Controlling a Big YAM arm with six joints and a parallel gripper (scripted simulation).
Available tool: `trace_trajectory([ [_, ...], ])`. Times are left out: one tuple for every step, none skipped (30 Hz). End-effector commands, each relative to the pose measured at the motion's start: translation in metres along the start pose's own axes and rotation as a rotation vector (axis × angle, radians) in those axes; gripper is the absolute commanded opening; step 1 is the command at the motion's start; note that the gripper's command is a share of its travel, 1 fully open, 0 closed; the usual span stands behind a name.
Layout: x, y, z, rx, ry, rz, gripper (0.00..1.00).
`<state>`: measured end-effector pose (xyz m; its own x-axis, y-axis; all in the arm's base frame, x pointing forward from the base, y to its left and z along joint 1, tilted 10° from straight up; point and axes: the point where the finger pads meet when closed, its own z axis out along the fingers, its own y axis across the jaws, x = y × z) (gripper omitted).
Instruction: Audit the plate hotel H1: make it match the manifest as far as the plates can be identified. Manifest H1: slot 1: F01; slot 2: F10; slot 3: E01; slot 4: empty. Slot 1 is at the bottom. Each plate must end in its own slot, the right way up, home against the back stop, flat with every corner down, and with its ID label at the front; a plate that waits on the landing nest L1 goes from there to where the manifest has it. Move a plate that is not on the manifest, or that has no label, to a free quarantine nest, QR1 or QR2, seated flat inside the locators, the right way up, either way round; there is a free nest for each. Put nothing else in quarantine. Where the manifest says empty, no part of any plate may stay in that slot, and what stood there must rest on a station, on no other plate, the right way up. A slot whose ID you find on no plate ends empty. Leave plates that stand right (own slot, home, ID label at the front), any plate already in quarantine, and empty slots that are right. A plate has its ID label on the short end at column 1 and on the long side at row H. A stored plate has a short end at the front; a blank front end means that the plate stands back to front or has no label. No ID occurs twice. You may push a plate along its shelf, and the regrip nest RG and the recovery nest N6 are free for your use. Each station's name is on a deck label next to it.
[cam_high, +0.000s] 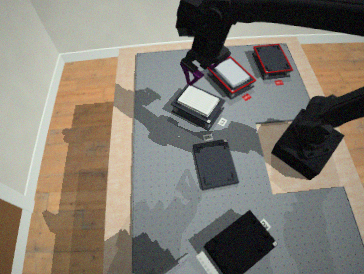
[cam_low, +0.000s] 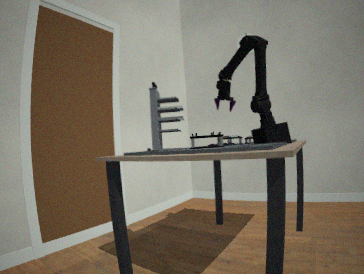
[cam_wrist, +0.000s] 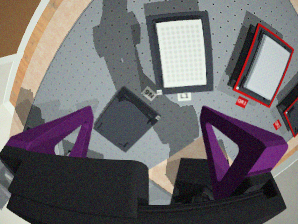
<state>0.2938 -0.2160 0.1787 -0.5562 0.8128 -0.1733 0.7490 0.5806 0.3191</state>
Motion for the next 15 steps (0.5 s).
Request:
trace_trajectory([
  [-0.003,0.012,-0.005,-0.022,-0.046,-0.063,1.0],
  [-0.001,0.015,-0.005,-0.03,-0.053,-0.076,1.0],
  [0.0,0.018,-0.005,-0.038,-0.06,-0.089,1.0],
  [0.002,0.021,-0.005,-0.046,-0.068,-0.102,1.0],
  [0.003,0.024,-0.005,-0.053,-0.075,-0.116,1.0],
  [0.005,0.027,-0.005,-0.061,-0.082,-0.129,1.0],
  [0.006,0.03,-0.005,-0.069,-0.089,-0.142,1.0],
  [0.008,0.033,-0.005,-0.076,-0.096,-0.155,1.0],
  [0.01,0.036,-0.004,-0.084,-0.103,-0.168,1.0],
  [0.011,0.039,-0.004,-0.092,-0.111,-0.181,1.0],
  [0.013,0.042,-0.004,-0.099,-0.118,-0.194,1.0],
  [0.014,0.045,-0.004,-0.107,-0.125,-0.207,1.0],
  [0.016,0.048,-0.004,-0.115,-0.132,-0.22,1.0],
  [0.017,0.051,-0.004,-0.123,-0.139,-0.233,1.0],
  [0.019,0.054,-0.004,-0.13,-0.146,-0.246,1.0],
])
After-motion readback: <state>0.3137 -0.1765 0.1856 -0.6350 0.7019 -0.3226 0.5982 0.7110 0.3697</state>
